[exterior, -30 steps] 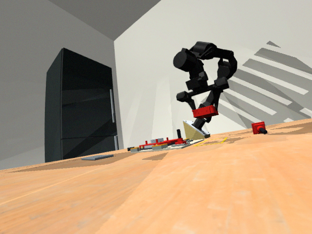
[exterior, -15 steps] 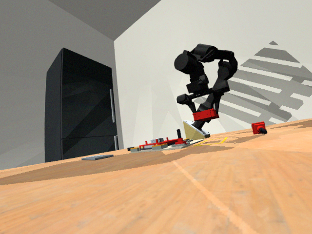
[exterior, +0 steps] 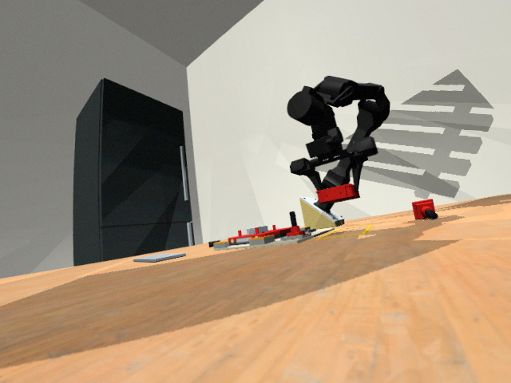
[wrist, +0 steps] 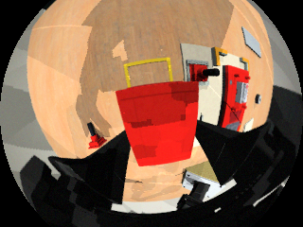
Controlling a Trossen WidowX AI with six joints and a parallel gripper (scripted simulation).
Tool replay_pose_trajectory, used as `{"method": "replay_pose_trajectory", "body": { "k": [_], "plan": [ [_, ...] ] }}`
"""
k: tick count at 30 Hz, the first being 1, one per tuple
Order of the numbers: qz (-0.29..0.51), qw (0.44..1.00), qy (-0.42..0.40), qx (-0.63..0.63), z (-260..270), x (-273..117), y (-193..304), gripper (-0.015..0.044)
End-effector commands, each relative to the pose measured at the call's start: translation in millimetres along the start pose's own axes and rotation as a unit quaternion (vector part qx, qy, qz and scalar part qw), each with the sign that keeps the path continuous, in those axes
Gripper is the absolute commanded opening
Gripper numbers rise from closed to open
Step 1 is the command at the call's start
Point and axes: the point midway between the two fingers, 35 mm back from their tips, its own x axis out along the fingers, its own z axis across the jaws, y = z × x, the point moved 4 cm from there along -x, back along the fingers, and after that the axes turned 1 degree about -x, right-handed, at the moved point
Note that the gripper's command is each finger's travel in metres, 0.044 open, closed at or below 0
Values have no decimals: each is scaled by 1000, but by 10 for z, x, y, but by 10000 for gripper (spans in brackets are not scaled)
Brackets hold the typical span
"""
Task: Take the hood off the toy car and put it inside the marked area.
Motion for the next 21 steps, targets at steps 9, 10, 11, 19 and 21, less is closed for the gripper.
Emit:
{"method": "replay_pose_trajectory", "body": {
  "k": [9, 10, 11, 19, 21],
  "plan": [
    [2, 1000, -3, 4, 1, 99, 12, 0],
    [2, 1000, -3, 4, 1, 107, 12, 0],
    [2, 1000, -3, 4, 1, 115, 12, 0],
    [1, 1000, -3, 4, 3, 176, 14, 0],
    [1, 1000, -3, 4, 3, 191, 14, 0]
  ]
}}
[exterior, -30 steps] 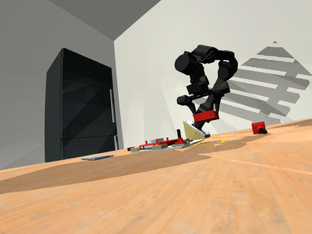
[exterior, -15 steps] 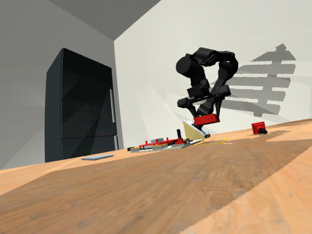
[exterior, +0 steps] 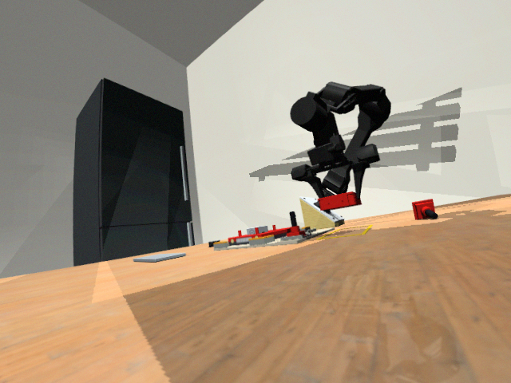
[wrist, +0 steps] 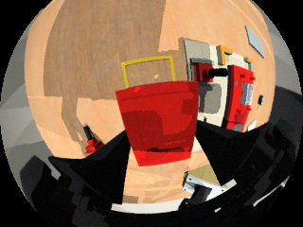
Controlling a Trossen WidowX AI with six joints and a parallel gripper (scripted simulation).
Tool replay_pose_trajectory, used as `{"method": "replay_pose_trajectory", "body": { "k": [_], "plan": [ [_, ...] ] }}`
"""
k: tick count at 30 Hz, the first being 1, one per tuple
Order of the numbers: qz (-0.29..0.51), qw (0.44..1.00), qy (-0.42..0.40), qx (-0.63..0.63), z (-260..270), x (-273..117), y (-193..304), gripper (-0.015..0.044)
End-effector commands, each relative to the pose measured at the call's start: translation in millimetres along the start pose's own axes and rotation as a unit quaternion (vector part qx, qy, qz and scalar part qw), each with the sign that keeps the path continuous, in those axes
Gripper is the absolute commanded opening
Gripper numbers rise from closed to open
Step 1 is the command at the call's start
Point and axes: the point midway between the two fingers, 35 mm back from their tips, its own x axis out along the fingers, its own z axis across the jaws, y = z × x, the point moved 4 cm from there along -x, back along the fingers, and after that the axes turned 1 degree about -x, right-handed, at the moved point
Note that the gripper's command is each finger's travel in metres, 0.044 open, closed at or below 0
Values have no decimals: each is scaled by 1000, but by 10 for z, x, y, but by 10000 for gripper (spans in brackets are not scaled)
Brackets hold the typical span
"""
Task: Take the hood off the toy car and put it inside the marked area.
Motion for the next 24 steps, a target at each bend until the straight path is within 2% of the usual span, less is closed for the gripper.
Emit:
{"method": "replay_pose_trajectory", "body": {
  "k": [1, 24],
  "plan": [
    [2, 1000, -3, 4, 0, 37, 15, 0],
    [2, 1000, -4, 4, 8, 211, 28, 0]
  ]
}}
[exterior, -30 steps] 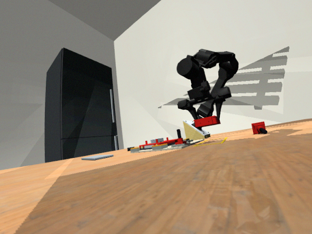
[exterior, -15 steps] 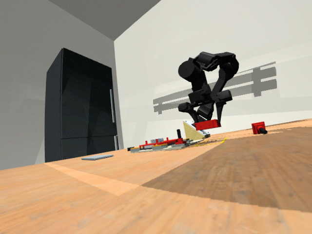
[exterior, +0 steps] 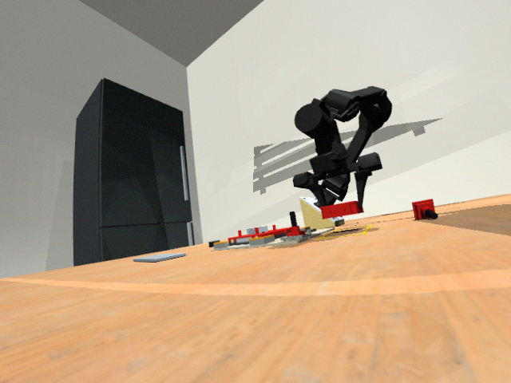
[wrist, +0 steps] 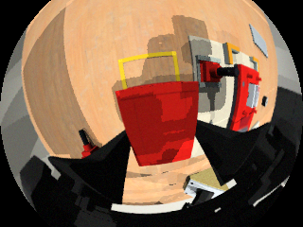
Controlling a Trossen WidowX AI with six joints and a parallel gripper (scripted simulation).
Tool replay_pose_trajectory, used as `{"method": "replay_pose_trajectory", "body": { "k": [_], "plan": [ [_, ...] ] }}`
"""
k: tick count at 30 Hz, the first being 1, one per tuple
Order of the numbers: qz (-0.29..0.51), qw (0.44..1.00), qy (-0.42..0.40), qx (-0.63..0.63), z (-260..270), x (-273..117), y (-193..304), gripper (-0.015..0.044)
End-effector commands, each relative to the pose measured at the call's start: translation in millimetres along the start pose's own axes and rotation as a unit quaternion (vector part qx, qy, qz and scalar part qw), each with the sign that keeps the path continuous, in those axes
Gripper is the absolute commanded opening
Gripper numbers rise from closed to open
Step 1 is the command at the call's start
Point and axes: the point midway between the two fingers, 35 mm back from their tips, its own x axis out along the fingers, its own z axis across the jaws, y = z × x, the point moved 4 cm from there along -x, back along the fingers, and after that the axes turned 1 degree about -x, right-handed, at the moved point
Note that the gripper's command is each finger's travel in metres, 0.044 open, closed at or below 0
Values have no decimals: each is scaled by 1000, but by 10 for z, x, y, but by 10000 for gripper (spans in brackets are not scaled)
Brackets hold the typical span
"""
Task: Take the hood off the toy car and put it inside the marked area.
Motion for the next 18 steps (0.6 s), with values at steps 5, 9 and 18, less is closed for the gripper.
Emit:
{"method": "replay_pose_trajectory", "body": {
  "k": [5, 9, 18],
  "plan": [
    [2, 1000, -3, 4, 2, 67, 22, 0],
    [2, 1000, -3, 4, 4, 96, 26, 0],
    [2, 1000, -4, 4, 6, 145, 33, 0]
  ]
}}
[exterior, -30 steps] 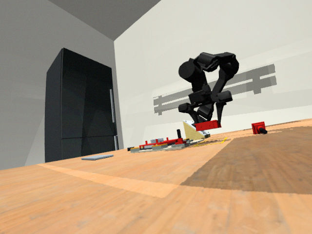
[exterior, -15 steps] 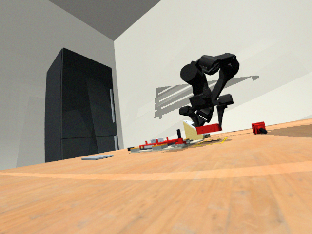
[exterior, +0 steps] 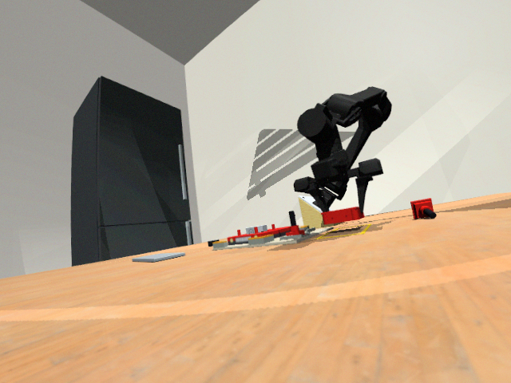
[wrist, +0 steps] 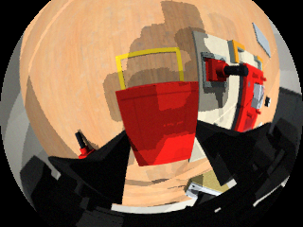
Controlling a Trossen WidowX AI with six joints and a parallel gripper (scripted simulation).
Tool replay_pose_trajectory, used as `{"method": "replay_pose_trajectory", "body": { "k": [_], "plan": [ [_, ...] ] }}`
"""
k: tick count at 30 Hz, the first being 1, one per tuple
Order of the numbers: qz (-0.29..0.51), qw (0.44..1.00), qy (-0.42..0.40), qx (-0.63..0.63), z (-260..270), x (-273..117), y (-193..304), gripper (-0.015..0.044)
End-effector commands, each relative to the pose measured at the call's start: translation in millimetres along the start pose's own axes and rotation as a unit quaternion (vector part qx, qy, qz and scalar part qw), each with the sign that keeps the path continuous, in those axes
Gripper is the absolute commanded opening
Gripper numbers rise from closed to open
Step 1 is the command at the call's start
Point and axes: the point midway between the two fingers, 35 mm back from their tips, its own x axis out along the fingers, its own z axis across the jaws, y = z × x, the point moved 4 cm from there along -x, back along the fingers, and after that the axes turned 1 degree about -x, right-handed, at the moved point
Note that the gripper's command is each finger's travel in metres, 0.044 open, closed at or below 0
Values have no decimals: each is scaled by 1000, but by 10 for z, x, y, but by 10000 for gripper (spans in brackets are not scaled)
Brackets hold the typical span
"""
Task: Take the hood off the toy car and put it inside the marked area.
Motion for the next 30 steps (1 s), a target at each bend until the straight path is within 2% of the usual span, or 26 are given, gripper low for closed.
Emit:
{"method": "replay_pose_trajectory", "body": {
  "k": [1, 30],
  "plan": [
    [1, 1000, -3, 4, -2, 18, 15, 0],
    [1, 1000, -3, 4, 0, 154, 14, 0]
  ]
}}
